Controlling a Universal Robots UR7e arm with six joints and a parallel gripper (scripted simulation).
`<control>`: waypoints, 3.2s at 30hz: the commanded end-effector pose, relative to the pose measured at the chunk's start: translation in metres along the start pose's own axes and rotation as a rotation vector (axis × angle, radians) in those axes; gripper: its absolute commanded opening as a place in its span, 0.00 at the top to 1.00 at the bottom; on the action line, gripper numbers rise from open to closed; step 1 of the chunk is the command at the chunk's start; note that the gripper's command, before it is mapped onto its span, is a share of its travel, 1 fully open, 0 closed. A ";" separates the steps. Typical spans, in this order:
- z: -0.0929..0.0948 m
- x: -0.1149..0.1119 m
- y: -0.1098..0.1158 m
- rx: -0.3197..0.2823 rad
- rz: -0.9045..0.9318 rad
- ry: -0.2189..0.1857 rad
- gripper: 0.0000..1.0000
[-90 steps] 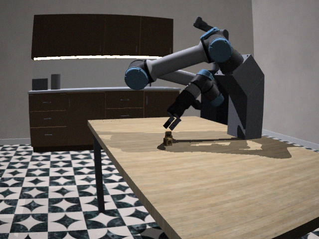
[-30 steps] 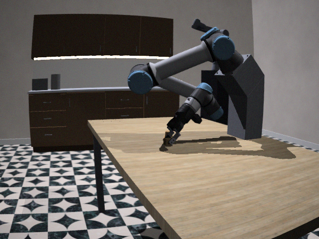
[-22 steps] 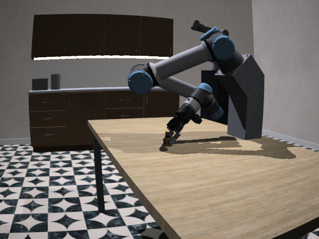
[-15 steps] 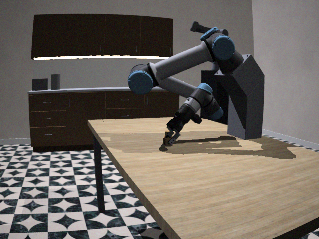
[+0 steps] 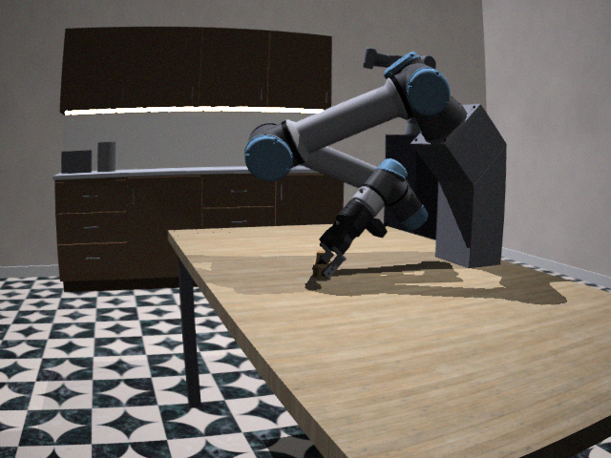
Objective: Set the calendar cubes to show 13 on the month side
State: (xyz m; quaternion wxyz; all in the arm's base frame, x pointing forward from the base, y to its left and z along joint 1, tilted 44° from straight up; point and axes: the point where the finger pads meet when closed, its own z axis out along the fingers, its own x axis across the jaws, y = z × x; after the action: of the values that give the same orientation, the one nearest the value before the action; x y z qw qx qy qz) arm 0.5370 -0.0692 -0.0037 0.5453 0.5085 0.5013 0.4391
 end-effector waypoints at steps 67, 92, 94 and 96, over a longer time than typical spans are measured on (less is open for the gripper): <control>-0.044 0.000 0.044 -0.001 0.000 0.000 0.40; -0.048 -0.001 0.051 0.025 0.002 -0.002 0.40; -0.047 -0.002 0.052 0.041 0.003 -0.003 0.40; -0.046 -0.003 0.053 0.062 0.005 -0.004 0.40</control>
State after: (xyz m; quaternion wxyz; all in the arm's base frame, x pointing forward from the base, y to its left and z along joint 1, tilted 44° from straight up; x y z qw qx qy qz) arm 0.4912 -0.0604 0.0477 0.5385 0.5168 0.5057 0.4327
